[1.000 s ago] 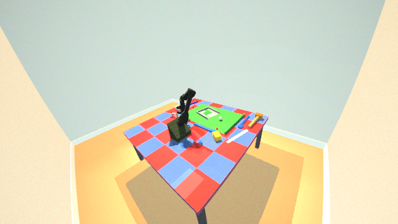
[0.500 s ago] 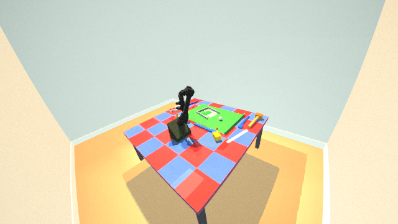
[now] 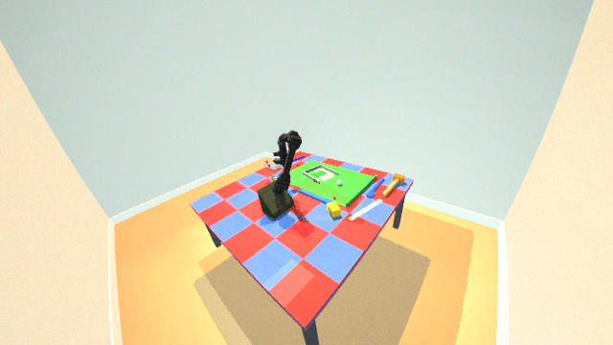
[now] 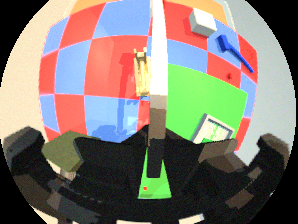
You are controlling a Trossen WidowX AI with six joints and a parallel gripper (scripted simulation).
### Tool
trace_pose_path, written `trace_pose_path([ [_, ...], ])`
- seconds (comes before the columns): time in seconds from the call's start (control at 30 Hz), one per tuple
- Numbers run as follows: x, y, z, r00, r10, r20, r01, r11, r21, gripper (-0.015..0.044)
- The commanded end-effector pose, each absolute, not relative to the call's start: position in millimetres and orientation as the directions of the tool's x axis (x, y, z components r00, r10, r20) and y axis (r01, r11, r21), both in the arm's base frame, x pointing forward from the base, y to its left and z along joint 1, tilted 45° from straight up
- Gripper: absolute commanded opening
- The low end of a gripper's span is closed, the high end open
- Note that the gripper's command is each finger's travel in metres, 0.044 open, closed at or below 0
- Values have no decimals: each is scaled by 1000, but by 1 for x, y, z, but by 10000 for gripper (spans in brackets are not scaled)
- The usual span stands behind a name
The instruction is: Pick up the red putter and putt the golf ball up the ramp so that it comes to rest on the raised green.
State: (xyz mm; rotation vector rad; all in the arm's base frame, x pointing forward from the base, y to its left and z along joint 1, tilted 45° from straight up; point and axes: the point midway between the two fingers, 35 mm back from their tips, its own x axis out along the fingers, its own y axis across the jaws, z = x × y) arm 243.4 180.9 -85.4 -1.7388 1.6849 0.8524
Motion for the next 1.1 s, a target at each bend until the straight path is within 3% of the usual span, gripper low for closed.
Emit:
trace_pose_path([
  [0.0,258,169,-64,10,-623,-782,-999,35,-41,0],
  [0.5,299,105,10,31,-600,-799,-878,365,-309,0],
  [1.07,306,17,90,57,-616,-786,-525,651,-548,0],
])
